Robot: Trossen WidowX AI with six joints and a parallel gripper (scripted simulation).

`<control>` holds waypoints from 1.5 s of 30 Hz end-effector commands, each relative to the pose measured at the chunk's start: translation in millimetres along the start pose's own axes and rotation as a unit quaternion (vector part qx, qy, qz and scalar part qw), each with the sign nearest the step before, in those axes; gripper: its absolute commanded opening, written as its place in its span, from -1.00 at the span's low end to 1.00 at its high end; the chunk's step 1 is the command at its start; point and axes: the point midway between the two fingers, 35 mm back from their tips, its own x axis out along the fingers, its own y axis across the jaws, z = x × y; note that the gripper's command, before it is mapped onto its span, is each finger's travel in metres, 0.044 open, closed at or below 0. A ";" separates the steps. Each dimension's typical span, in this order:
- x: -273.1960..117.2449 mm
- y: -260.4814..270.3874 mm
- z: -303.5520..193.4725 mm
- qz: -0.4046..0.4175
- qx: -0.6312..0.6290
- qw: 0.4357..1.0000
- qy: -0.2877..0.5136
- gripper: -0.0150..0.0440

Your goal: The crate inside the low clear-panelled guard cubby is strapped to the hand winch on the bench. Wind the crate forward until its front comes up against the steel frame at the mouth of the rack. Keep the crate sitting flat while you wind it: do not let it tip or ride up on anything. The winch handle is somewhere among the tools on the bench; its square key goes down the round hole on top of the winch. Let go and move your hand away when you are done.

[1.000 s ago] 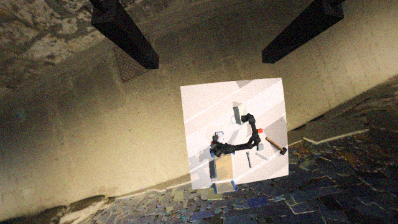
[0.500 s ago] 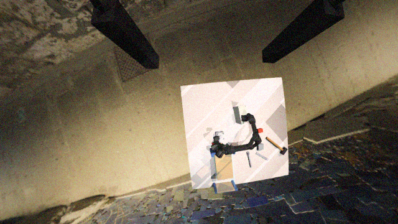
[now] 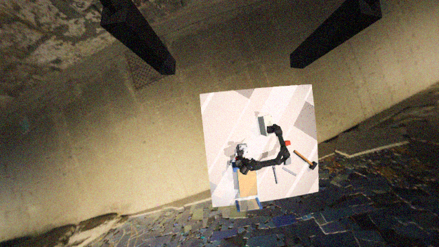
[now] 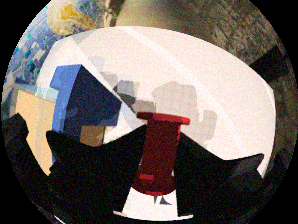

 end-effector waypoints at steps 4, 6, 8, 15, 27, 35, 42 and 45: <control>-6.6 16.8 -18.0 0.014 -0.008 1.000 0.017 -0.49; -7.4 18.1 -19.7 0.014 -0.008 1.000 0.017 -0.49; -8.3 19.4 -21.5 0.014 -0.008 1.000 0.017 -0.49; -11.6 23.7 -28.2 0.014 -0.008 1.000 0.017 -0.49; -17.3 29.4 -39.8 0.014 -0.008 1.000 0.018 -0.49; -21.3 32.1 -48.0 0.014 -0.009 1.000 0.018 -0.49; -17.6 27.9 -35.7 0.009 -0.005 1.000 0.002 -0.14; -17.6 27.9 -35.7 0.009 -0.005 1.000 0.002 0.13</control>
